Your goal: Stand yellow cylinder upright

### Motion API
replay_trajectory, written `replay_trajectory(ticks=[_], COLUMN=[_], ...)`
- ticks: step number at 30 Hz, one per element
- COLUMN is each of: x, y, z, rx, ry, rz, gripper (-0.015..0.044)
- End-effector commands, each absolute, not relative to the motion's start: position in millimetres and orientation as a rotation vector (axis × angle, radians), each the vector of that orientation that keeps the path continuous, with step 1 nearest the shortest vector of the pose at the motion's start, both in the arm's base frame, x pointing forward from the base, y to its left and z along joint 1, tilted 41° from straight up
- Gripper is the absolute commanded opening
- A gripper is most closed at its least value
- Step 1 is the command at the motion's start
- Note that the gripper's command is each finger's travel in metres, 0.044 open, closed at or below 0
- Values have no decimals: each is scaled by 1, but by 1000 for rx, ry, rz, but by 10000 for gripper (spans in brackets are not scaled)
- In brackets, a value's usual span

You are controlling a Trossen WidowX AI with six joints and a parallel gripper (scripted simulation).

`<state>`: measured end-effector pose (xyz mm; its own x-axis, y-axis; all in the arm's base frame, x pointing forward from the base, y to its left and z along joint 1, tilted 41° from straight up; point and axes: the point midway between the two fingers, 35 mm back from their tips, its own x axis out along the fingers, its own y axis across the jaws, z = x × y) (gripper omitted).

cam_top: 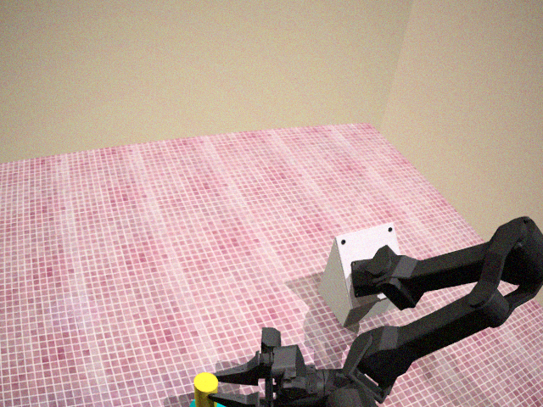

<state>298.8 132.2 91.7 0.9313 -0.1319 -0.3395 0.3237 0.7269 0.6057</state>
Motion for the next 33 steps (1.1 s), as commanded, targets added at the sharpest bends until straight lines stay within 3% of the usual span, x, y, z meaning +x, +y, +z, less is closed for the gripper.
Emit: replay_trajectory(ticks=[1,23,33], x=[296,291,291], y=[137,152,152], z=[83,65,65], rx=[717,712,712], ry=[277,286,286], rz=[-261,-253,-253], gripper=[105,105,367])
